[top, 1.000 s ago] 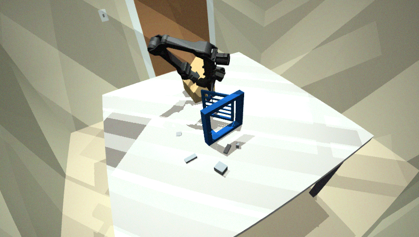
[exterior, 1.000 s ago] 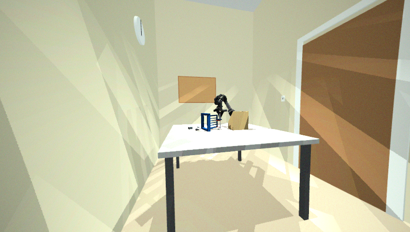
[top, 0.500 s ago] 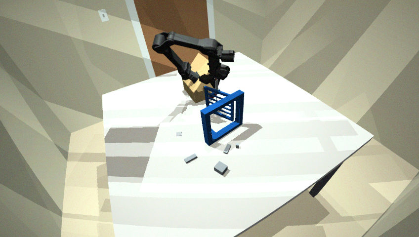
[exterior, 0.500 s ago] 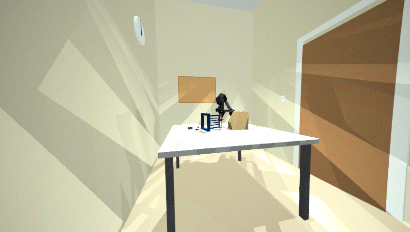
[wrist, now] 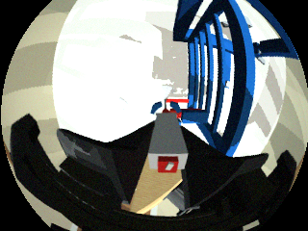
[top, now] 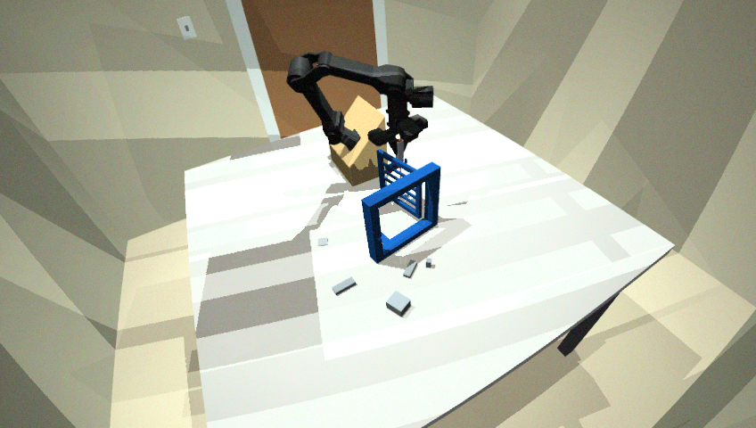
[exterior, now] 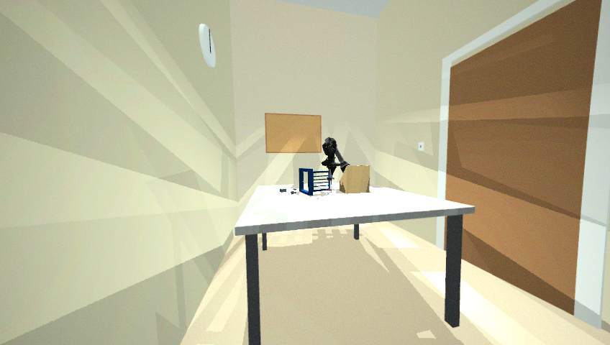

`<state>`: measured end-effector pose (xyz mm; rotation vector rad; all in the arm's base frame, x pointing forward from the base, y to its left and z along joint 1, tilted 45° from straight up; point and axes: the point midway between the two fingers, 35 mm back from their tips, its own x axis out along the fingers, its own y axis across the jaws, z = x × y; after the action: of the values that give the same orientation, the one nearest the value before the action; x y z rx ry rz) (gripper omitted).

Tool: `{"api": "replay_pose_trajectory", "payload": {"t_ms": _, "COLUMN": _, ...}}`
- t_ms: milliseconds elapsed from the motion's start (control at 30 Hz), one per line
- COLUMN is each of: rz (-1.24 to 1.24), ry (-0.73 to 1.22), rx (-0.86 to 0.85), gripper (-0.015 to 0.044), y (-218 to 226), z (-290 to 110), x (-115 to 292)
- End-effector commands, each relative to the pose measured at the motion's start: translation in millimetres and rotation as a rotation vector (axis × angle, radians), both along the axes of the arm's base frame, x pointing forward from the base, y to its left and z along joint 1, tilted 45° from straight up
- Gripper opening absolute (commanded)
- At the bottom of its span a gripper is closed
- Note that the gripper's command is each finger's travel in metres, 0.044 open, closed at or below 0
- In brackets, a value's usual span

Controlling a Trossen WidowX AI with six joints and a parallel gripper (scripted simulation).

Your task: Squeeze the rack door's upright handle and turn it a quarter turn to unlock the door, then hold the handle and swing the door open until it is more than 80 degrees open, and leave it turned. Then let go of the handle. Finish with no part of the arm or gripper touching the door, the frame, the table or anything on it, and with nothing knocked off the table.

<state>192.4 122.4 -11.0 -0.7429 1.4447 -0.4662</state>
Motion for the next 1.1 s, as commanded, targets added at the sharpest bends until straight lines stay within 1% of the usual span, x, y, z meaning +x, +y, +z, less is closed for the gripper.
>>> {"api": "replay_pose_trajectory", "payload": {"t_ms": 0, "rz": -0.049, "ry": -0.045, "rx": 0.008, "gripper": 0.0016, "y": 6.7, "z": -6.1, "x": 0.6}}
{"api": "replay_pose_trajectory", "payload": {"t_ms": 467, "rz": -0.05, "ry": -0.047, "rx": 0.009, "gripper": 0.0016, "y": 6.9, "z": -6.3, "x": 0.5}}
{"api": "replay_pose_trajectory", "payload": {"t_ms": 800, "rz": -0.05, "ry": -0.047, "rx": 0.009, "gripper": 0.0279, "y": 6.9, "z": -6.3, "x": 0.5}}
{"api": "replay_pose_trajectory", "payload": {"t_ms": 833, "rz": -0.05, "ry": -0.047, "rx": 0.009, "gripper": 0.0288, "y": 6.9, "z": -6.3, "x": 0.5}}
{"api": "replay_pose_trajectory", "payload": {"t_ms": 1067, "rz": -0.05, "ry": -0.046, "rx": 0.009, "gripper": 0.0288, "y": 12.8, "z": -1.3, "x": 0.4}}
